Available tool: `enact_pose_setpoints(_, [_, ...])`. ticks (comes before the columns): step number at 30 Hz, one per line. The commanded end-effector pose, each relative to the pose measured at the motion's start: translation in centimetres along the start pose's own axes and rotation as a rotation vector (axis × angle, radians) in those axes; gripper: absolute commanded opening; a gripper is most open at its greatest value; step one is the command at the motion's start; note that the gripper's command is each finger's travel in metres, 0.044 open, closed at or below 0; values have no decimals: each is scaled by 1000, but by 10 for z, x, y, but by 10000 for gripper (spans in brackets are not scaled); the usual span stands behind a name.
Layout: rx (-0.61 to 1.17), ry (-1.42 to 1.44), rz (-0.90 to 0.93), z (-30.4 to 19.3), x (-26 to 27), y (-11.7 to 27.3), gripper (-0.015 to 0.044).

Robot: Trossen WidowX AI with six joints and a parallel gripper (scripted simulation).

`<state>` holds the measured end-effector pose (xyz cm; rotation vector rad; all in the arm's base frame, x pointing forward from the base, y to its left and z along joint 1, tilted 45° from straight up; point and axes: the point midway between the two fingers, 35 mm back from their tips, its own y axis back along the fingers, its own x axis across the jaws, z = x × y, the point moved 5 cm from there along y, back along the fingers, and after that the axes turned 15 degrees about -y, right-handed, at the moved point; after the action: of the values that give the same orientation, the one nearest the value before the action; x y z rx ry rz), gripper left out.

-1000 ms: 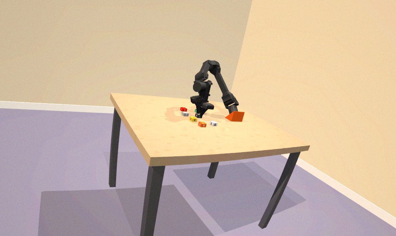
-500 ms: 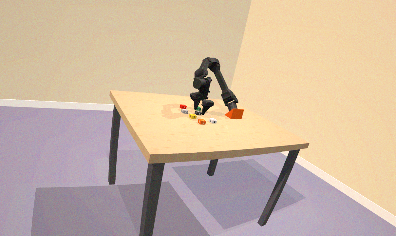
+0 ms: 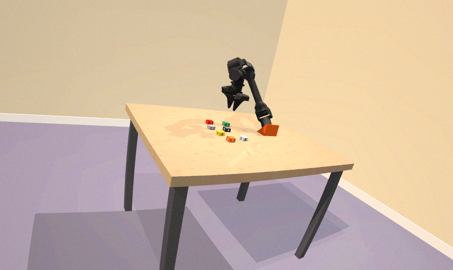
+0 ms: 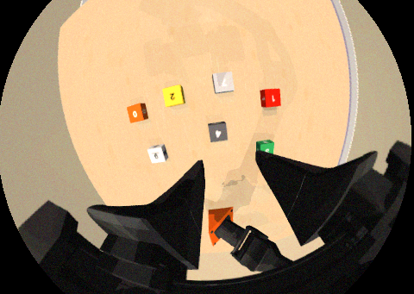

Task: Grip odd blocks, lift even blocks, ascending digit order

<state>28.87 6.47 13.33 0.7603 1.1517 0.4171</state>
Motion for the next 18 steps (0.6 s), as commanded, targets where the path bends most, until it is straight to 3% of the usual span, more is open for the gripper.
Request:
enact_pose_setpoints(1, [19,-2,-14,-2,-1,6,120])
enact_pose_setpoints(9, [19,-2,-14,0,-1,6,120])
enact_pose_setpoints(18, [3,16,-13,83,2,5,120])
